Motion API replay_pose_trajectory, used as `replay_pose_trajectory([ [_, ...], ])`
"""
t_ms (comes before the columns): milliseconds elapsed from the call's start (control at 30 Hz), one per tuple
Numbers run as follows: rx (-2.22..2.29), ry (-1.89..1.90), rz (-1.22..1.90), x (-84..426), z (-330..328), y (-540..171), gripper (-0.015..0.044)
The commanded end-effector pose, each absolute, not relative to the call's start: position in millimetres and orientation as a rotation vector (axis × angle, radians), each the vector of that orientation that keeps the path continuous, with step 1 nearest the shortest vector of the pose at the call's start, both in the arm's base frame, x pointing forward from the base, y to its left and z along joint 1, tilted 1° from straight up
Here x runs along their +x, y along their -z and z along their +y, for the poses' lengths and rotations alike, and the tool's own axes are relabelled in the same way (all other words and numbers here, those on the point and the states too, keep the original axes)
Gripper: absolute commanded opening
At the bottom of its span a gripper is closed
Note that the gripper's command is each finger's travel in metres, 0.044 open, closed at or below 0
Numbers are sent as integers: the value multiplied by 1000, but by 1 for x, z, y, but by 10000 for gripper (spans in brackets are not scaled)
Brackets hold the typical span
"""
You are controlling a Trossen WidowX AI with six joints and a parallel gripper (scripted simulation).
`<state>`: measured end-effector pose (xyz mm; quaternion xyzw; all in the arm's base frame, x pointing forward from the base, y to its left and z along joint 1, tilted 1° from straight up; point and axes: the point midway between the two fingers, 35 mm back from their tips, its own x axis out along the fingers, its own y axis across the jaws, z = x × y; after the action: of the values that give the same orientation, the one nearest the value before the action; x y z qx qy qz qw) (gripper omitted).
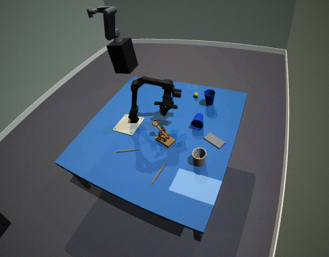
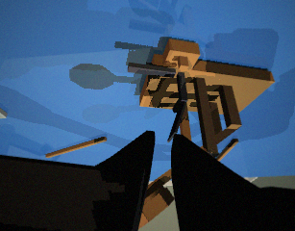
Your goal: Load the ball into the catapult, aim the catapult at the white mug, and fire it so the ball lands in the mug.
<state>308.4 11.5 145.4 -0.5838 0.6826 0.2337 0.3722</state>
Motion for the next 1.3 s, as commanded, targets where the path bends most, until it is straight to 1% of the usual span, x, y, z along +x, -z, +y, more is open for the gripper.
replay_pose_trajectory([
  [0,-1442,-571,1756,314,9,-138,131],
  [400,-1117,-342,1633,358,-7,-140,440],
  [867,-759,-95,1458,410,-36,-154,440],
  [1267,-439,106,1250,459,-75,-178,440],
])
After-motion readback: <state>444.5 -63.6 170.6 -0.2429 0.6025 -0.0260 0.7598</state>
